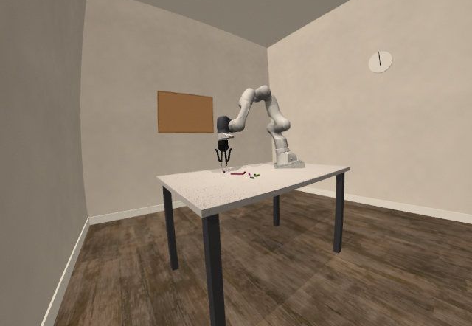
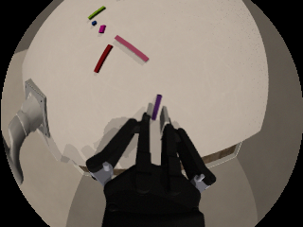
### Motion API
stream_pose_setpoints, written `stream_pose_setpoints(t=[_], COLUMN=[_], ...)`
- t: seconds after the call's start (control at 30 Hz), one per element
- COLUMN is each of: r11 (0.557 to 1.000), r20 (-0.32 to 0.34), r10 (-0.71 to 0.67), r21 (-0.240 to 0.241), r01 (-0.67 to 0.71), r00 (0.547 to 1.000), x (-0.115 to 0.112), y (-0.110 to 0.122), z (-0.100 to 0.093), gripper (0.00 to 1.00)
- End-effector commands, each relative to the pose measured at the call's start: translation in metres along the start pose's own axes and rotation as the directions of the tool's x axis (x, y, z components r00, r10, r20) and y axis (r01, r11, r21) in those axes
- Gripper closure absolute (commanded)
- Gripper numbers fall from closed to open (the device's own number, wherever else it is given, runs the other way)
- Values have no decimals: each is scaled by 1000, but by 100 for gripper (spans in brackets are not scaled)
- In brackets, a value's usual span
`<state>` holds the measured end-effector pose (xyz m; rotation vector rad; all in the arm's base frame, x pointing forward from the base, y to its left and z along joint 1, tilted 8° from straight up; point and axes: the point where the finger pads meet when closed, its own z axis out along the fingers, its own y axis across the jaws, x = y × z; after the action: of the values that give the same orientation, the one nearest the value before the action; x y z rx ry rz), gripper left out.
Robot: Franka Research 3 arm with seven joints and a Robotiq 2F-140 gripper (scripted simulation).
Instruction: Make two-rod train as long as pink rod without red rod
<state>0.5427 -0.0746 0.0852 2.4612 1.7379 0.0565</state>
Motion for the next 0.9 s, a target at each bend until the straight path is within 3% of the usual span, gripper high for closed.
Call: stream_pose_setpoints(t=[0.0, 0.87], r11=[1000, 1000], r20=[-1, -1], r10=[-3, -3], r21=[0, 0], r01=[3, 3], r00=[1000, 1000], x=[-1, -1], y=[1, 1], z=[1, 17], gripper=[85, 85])
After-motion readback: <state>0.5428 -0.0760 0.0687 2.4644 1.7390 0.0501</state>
